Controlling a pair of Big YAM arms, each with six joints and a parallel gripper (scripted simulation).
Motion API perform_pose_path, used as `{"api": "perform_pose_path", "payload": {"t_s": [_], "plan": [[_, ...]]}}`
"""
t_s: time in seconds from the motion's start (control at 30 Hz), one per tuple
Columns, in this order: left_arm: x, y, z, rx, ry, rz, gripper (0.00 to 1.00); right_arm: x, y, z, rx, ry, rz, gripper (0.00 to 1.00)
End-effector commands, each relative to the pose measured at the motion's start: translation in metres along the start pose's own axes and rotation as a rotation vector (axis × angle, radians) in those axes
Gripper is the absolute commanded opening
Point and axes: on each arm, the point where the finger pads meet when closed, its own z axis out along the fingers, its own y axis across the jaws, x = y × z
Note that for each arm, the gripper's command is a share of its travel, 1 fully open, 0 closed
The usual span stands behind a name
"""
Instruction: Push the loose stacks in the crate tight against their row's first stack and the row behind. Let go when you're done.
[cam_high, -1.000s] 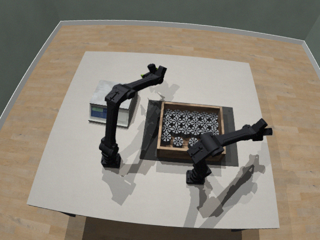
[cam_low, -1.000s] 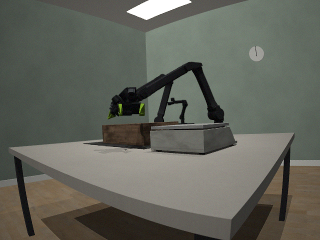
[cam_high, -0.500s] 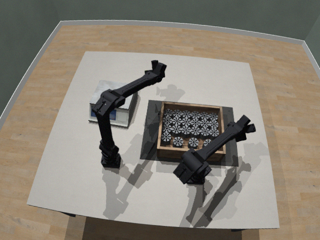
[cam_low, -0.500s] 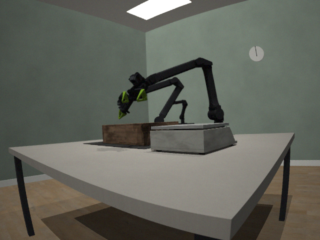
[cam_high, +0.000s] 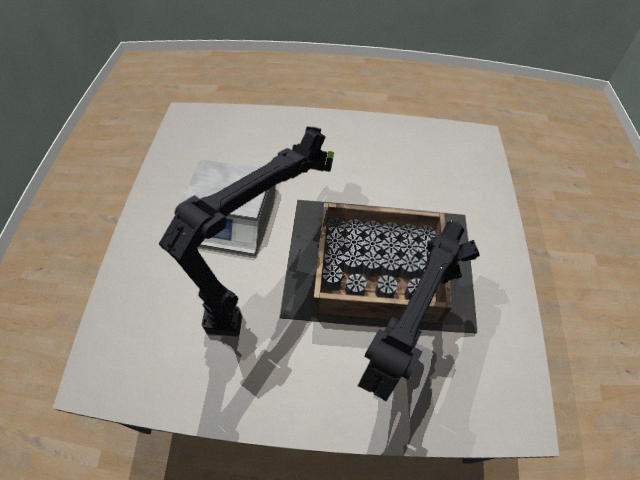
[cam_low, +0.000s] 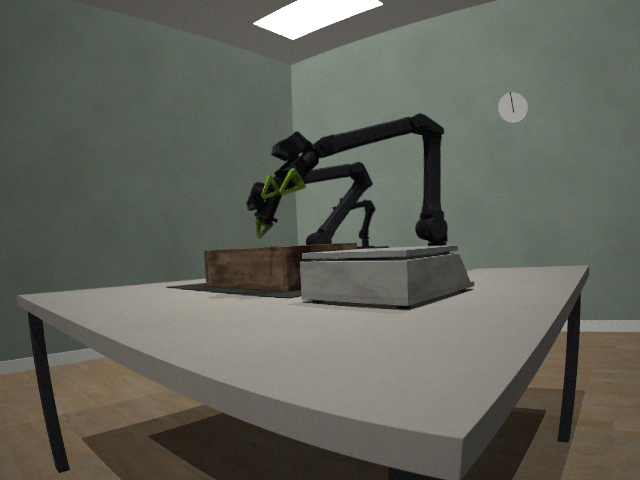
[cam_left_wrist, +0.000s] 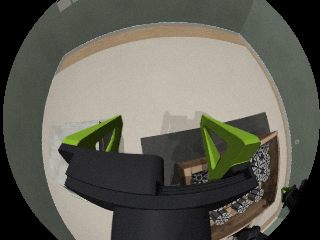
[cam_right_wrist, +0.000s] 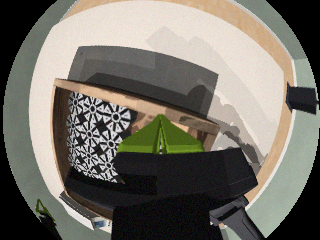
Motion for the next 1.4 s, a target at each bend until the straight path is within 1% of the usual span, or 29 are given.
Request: {"api": "perform_pose_path", "payload": {"t_s": [0.0, 0.07, 0.13, 0.23, 0.47, 0.63, 0.7, 0.83, 0.93, 1.1, 1.17, 1.2, 1.27, 1.37], "plan": [[0.004, -0.024, -0.059, 0.164, -0.005, 0.178, 1.00, 0.041, 0.014, -0.024, 0.041, 0.060, -0.002, 0.00], [0.012, -0.031, -0.074, 0.223, -0.001, 0.220, 1.00, 0.049, 0.023, -0.032, 0.046, 0.077, -0.021, 0.00], [0.012, -0.031, -0.074, 0.223, -0.001, 0.220, 1.00, 0.049, 0.023, -0.032, 0.046, 0.077, -0.021, 0.00], [0.025, -0.042, -0.098, 0.316, 0.003, 0.288, 1.00, 0.079, 0.028, -0.043, 0.075, 0.122, -0.057, 0.00], [0.056, -0.062, -0.153, 0.527, -0.007, 0.432, 1.00, 0.132, 0.036, -0.055, 0.115, 0.205, -0.148, 0.00], [0.077, -0.071, -0.186, 0.654, -0.024, 0.515, 1.00, 0.173, 0.043, -0.067, 0.151, 0.266, -0.214, 0.00], [0.077, -0.071, -0.186, 0.654, -0.024, 0.515, 1.00, 0.173, 0.043, -0.067, 0.151, 0.266, -0.214, 0.00], [0.102, -0.078, -0.223, 0.794, -0.053, 0.601, 1.00, 0.215, 0.049, -0.079, 0.186, 0.331, -0.290, 0.00], [0.118, -0.082, -0.247, 0.886, -0.078, 0.655, 1.00, 0.236, 0.051, -0.084, 0.203, 0.365, -0.331, 0.00], [0.147, -0.085, -0.287, 1.038, -0.129, 0.738, 1.00, 0.256, 0.053, -0.090, 0.217, 0.401, -0.371, 0.00], [0.158, -0.085, -0.302, 1.098, -0.152, 0.768, 1.00, 0.260, 0.056, -0.090, 0.206, 0.409, -0.382, 0.00], [0.167, -0.086, -0.305, 1.130, -0.145, 0.778, 1.00, 0.260, 0.055, -0.090, 0.205, 0.412, -0.389, 0.00], [0.167, -0.086, -0.305, 1.130, -0.145, 0.778, 1.00, 0.260, 0.055, -0.090, 0.205, 0.412, -0.389, 0.00], [0.184, -0.085, -0.329, 1.228, -0.178, 0.805, 1.00, 0.260, 0.055, -0.090, 0.204, 0.414, -0.389, 0.00]]}}
